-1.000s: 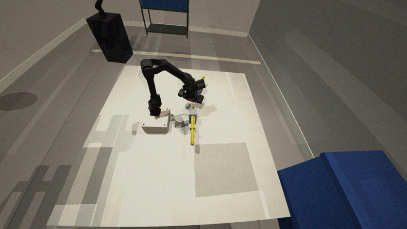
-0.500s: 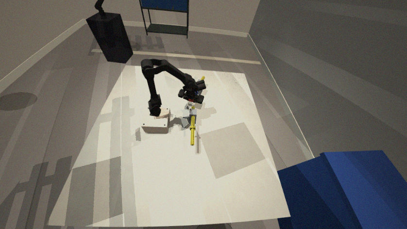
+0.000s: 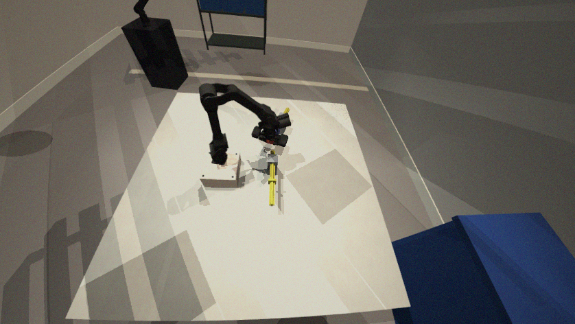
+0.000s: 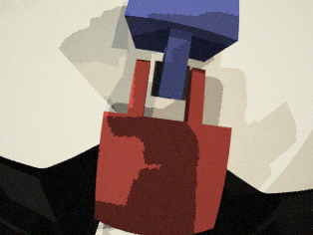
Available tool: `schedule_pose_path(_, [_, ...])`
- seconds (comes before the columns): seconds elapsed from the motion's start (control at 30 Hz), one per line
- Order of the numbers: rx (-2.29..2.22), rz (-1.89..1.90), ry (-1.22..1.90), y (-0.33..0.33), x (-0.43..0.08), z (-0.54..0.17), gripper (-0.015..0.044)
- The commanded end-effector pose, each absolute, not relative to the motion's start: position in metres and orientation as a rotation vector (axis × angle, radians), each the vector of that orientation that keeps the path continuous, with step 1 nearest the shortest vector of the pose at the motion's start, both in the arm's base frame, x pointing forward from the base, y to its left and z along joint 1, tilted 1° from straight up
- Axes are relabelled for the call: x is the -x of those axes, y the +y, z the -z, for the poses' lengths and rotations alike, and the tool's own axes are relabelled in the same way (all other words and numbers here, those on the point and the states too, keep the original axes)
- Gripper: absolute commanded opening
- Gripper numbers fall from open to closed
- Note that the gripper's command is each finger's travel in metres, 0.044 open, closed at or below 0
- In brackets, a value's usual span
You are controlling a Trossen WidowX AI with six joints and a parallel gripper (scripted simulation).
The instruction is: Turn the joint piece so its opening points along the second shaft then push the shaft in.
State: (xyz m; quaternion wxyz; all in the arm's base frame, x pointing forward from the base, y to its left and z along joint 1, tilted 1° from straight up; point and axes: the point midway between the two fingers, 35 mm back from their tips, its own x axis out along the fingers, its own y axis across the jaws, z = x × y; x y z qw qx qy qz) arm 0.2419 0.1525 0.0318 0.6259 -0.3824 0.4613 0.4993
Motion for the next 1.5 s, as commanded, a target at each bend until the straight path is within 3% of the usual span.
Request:
schedule_pose_path(0.0, [0.877, -1.145, 1.058, 0.152, -0.242, -0.032, 0.0])
schedule_pose_path(0.07, [0.877, -1.145, 1.058, 0.152, -0.242, -0.032, 0.0])
schedule_pose_path(0.23, [0.877, -1.145, 1.058, 0.152, -0.242, -0.032, 0.0131])
schedule_pose_path(0.33, [0.877, -1.145, 1.058, 0.152, -0.242, -0.032, 0.0147])
schedule_pose_path(0.7, [0.877, -1.145, 1.058, 0.152, -0.242, -0.032, 0.0436])
schedule_pose_path(1.07, [0.88, -1.144, 1.063, 0.153, -0.242, -0.032, 0.044])
schedule_pose_path(1.47, [1.127, -1.006, 1.364, 0.154, -0.241, -0.053, 0.044])
